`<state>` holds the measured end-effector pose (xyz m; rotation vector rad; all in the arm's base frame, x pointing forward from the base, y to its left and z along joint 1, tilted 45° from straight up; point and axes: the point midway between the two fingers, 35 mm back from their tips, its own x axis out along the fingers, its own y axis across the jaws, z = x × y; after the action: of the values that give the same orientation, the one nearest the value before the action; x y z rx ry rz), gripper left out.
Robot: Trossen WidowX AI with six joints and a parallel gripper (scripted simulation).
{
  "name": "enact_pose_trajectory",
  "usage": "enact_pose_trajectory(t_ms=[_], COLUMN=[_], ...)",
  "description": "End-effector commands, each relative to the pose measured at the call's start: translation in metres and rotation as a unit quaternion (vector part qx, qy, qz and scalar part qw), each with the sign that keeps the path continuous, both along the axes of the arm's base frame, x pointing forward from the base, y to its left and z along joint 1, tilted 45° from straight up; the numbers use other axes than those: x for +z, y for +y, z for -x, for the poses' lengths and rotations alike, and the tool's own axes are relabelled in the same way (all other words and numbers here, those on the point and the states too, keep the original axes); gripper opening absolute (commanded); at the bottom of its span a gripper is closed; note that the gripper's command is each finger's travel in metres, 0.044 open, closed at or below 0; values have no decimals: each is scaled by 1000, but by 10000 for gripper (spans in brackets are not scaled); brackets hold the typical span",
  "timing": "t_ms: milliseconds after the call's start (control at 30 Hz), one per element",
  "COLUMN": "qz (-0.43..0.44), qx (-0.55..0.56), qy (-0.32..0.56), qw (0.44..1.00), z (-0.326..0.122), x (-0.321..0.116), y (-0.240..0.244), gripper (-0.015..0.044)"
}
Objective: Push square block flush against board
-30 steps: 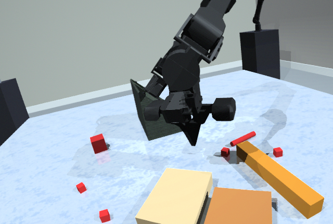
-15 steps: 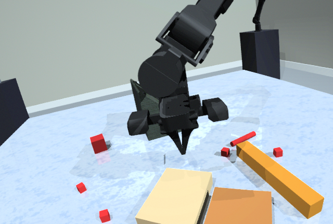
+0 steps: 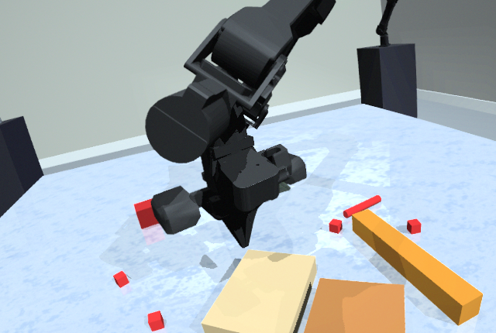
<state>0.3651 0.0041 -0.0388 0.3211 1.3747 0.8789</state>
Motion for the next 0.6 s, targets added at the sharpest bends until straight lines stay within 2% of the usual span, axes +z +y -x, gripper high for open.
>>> enact_pose_trajectory(t_ms=[0,433,567], qz=[-2,-15,-17], qx=[51,210,228], qy=[-46,-201,-218], qw=[998,957,949], z=[-5,-19,-20], x=[-12,-45,-49], y=[-10,-40,-43], gripper=[0,0,0])
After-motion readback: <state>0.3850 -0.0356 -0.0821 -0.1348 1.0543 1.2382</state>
